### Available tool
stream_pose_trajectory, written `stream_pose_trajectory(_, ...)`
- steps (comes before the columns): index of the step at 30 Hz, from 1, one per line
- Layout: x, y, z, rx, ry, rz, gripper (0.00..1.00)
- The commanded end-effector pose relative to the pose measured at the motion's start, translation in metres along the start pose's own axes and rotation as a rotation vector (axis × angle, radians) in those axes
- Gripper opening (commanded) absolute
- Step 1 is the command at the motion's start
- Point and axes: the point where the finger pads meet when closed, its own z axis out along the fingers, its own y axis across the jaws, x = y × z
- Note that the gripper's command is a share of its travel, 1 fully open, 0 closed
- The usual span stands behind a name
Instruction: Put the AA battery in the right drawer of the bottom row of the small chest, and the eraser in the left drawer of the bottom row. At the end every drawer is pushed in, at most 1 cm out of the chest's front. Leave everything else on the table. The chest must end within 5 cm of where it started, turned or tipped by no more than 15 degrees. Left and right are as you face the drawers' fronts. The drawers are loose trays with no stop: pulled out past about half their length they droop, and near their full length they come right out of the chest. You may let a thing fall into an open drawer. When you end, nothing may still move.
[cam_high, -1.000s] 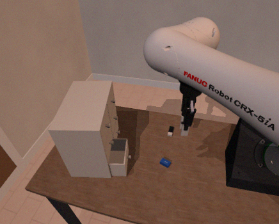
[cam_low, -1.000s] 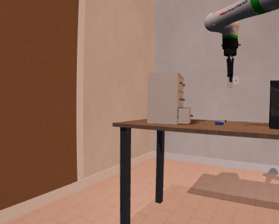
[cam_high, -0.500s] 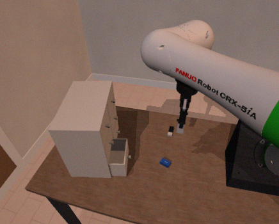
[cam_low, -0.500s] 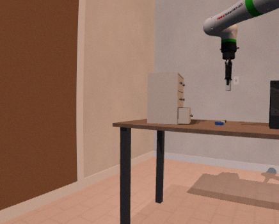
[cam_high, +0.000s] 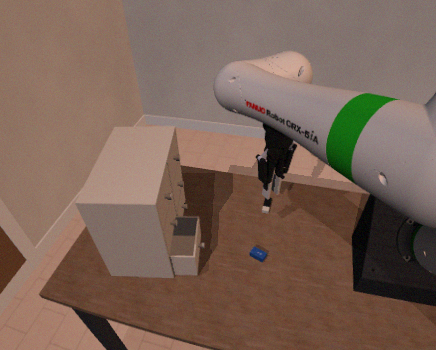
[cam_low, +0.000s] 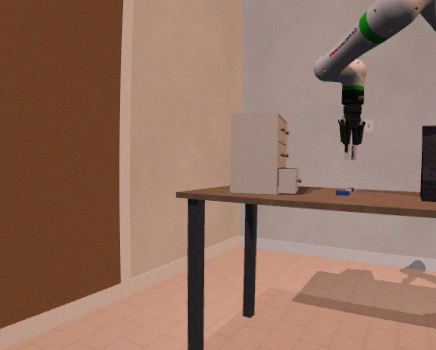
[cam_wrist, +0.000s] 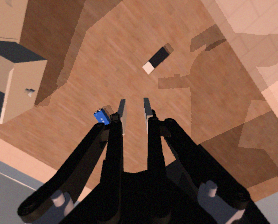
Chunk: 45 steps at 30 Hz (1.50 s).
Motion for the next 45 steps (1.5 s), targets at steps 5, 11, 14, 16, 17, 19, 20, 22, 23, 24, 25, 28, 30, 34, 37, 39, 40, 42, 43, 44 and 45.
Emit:
stream_pose_trajectory(5,0.050,0.040,0.054,-0.012,0.001,0.482,0.20)
stream_pose_trajectory(11,0.059,0.051,0.066,-0.019,0.003,0.763,0.20)
stream_pose_trajectory(14,0.059,0.051,0.067,-0.026,0.001,0.864,0.23)
stream_pose_trajectory(16,0.059,0.051,0.067,-0.026,0.001,0.864,0.23)
stream_pose_trajectory(17,0.059,0.051,0.067,-0.026,0.001,0.864,0.23)
stream_pose_trajectory(19,0.059,0.051,0.067,-0.026,0.001,0.864,0.23)
stream_pose_trajectory(20,0.059,0.051,0.067,-0.026,0.001,0.864,0.23)
stream_pose_trajectory(22,0.059,0.051,0.067,-0.026,0.001,0.864,0.23)
stream_pose_trajectory(23,0.059,0.051,0.067,-0.026,0.001,0.864,0.23)
stream_pose_trajectory(24,0.059,0.051,0.067,-0.026,0.001,0.864,0.23)
stream_pose_trajectory(25,0.059,0.051,0.067,-0.026,0.001,0.864,0.23)
stream_pose_trajectory(28,0.059,0.051,0.067,-0.026,0.001,0.864,0.23)
stream_pose_trajectory(30,0.059,0.051,0.067,-0.026,0.001,0.864,0.23)
stream_pose_trajectory(34,0.059,0.051,0.067,-0.026,0.001,0.864,0.23)
stream_pose_trajectory(37,0.059,0.051,0.068,-0.026,0.001,0.864,0.23)
stream_pose_trajectory(39,0.059,0.051,0.069,-0.026,0.001,0.865,0.23)
stream_pose_trajectory(40,0.059,0.051,0.070,-0.026,0.001,0.865,0.23)
stream_pose_trajectory(42,0.059,0.051,0.070,-0.026,0.001,0.865,0.23)
stream_pose_trajectory(43,0.059,0.051,0.071,-0.026,0.001,0.865,0.23)
stream_pose_trajectory(44,0.059,0.051,0.072,-0.026,0.001,0.865,0.23)
stream_pose_trajectory(45,0.059,0.051,0.074,-0.026,0.001,0.865,0.23)
